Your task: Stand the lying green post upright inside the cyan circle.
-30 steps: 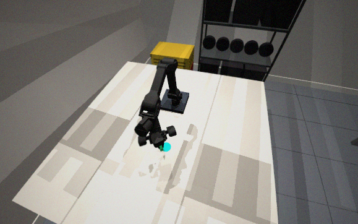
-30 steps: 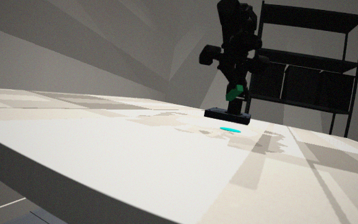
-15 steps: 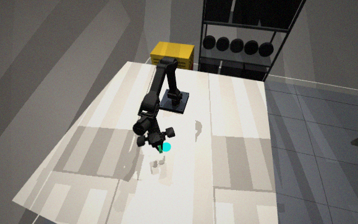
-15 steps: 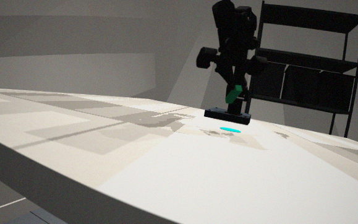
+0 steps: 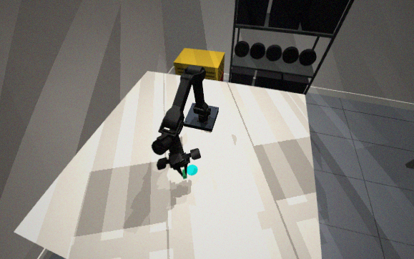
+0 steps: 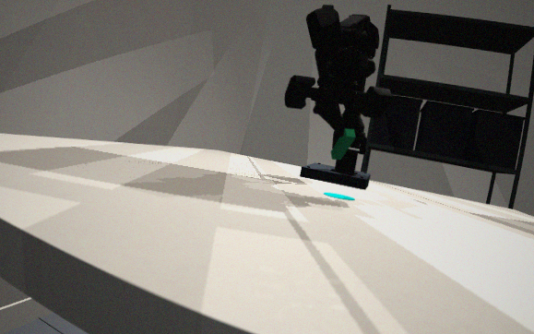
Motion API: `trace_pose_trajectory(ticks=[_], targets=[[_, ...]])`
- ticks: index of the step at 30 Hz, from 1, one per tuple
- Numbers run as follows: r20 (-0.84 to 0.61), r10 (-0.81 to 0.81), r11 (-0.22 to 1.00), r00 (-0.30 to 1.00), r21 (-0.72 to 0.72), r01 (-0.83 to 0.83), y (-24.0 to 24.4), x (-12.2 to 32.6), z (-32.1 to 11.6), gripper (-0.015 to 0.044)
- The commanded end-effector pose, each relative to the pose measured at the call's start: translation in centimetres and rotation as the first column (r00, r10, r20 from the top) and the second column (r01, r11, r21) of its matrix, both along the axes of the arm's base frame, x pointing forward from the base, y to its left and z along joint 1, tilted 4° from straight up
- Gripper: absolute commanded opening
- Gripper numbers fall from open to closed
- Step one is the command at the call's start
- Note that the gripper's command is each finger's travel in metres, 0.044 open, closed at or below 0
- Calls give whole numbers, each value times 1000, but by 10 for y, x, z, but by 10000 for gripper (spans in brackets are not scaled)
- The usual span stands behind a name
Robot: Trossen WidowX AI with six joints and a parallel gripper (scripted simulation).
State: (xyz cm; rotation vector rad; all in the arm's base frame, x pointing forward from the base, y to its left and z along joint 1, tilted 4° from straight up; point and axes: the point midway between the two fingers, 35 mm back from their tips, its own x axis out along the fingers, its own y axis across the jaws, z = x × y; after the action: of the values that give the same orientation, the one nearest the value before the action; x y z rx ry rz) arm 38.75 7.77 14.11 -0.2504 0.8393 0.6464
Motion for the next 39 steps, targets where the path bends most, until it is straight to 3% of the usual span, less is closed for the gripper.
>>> trace_pose_trajectory(ticks=[1,39], targets=[[12,-6,1000,1000,27,5,0,0,-1,22],[172,-41,978,984,207,4,-10,5,1,22]])
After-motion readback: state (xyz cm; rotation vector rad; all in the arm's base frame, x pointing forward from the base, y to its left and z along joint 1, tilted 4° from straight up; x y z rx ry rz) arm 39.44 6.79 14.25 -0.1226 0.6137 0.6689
